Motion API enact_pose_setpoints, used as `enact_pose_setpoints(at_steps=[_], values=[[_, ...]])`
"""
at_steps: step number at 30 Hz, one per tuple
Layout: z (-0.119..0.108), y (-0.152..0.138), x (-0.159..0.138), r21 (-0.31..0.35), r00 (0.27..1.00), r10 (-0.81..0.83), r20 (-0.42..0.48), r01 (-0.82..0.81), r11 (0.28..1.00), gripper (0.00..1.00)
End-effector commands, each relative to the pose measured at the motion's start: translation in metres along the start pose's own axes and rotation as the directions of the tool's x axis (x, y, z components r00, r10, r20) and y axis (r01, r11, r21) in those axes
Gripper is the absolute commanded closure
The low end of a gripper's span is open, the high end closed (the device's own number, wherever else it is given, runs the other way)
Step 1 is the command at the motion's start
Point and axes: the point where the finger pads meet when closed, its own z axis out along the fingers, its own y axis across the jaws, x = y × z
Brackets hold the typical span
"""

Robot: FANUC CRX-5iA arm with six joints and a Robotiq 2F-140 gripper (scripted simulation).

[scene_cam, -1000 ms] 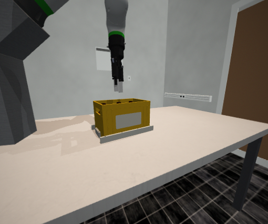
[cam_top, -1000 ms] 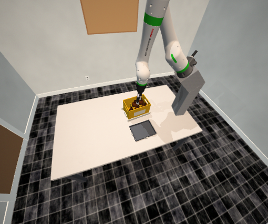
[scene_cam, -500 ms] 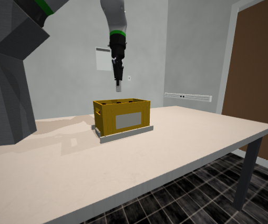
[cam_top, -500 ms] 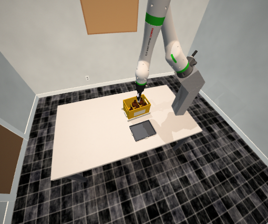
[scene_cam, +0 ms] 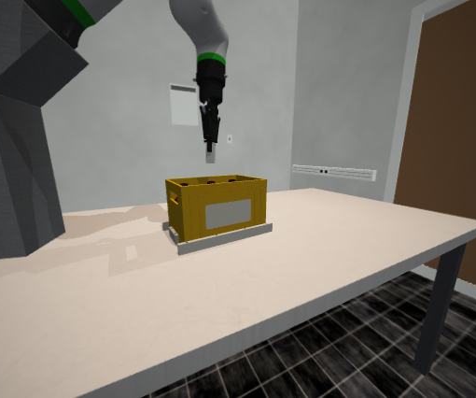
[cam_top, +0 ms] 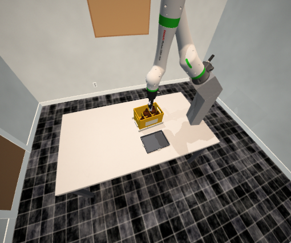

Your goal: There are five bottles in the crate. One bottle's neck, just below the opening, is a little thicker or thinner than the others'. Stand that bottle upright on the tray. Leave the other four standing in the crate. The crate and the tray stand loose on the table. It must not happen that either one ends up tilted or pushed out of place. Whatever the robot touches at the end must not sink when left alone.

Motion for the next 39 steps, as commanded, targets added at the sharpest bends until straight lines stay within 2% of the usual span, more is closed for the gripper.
enact_pose_setpoints(at_steps=[1, 13, 15, 23, 30, 31, 39], values=[[0.0, 0.0, 0.0, 0.136, 1.0, -0.005, 0.011, 0.003, 0.991, 0.9], [0.001, -0.001, 0.009, 0.137, 1.0, -0.004, 0.012, 0.003, 0.991, 0.9], [0.004, -0.002, 0.045, 0.138, 1.0, -0.002, 0.014, 0.0, 0.99, 0.9], [0.002, 0.006, 0.115, 0.137, 1.0, -0.004, 0.012, 0.002, 0.991, 0.9], [0.001, 0.007, 0.12, 0.136, 1.0, -0.004, 0.012, 0.002, 0.991, 0.9], [0.001, 0.007, 0.12, 0.136, 1.0, -0.004, 0.012, 0.002, 0.991, 0.56], [0.001, 0.007, 0.12, 0.136, 1.0, -0.004, 0.012, 0.002, 0.991, 0.56]])
